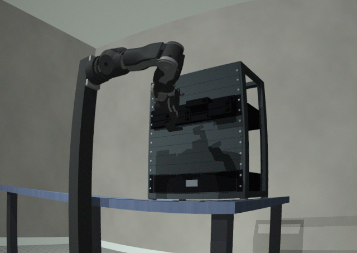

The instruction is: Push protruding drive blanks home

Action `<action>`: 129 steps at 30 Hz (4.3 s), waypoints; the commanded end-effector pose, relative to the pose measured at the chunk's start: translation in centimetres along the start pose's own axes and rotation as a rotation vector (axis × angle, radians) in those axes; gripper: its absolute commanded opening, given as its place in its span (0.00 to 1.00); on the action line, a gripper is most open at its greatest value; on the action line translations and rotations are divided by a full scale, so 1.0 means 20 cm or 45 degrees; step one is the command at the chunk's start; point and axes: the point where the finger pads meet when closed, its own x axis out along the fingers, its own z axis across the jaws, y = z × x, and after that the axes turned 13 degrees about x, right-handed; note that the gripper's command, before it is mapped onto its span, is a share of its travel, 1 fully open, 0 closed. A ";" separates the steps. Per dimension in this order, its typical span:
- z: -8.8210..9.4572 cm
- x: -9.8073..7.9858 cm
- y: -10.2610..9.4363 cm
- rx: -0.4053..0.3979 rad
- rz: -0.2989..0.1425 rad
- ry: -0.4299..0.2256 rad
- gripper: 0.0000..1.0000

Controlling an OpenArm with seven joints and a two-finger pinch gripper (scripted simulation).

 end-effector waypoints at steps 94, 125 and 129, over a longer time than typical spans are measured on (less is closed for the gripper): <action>0.53 0.13 -0.54 0.127 -0.259 -0.376 1.00; 0.56 0.16 -0.58 0.126 -0.257 -0.377 1.00; 0.56 0.16 -0.58 0.126 -0.257 -0.377 1.00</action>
